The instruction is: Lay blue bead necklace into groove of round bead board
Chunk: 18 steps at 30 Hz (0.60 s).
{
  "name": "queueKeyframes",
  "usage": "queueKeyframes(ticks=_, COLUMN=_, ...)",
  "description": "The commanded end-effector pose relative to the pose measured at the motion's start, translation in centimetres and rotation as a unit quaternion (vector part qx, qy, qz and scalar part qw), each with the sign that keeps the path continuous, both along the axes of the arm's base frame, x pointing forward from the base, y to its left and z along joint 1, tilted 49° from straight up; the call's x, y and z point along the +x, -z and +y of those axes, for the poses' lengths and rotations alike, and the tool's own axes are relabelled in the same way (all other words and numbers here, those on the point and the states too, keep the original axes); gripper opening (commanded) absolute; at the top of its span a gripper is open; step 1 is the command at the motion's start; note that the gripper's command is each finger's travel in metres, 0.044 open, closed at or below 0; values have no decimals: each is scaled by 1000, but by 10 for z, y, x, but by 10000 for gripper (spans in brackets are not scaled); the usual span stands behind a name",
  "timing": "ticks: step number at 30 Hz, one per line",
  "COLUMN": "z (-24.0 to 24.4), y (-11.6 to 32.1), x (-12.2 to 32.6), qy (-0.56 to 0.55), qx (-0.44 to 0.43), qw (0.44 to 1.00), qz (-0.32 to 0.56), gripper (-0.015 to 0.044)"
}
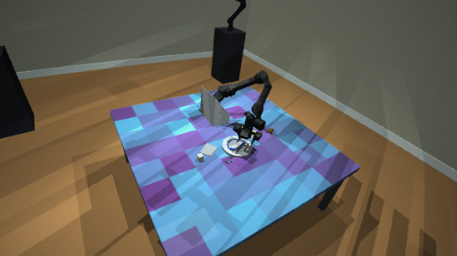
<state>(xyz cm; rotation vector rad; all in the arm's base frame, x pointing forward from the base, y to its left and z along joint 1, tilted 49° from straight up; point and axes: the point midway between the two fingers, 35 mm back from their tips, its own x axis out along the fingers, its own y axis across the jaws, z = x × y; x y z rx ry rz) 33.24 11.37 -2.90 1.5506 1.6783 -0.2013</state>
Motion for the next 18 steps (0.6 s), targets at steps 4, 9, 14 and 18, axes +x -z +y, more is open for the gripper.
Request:
queueKeyframes(ticks=4, z=0, y=0, x=0, qy=-2, qx=-1, qw=1000, qz=-2, gripper=440)
queueKeyframes(ticks=9, z=-23, y=-8, x=0, qy=66, qx=8, qw=995, qz=78, gripper=309)
queueKeyframes(ticks=14, z=-32, y=-12, x=-1, qy=94, qx=12, qw=989, qz=109, gripper=177)
queueKeyframes(ticks=18, z=-32, y=-12, x=-1, qy=94, qx=12, qw=989, qz=109, gripper=120)
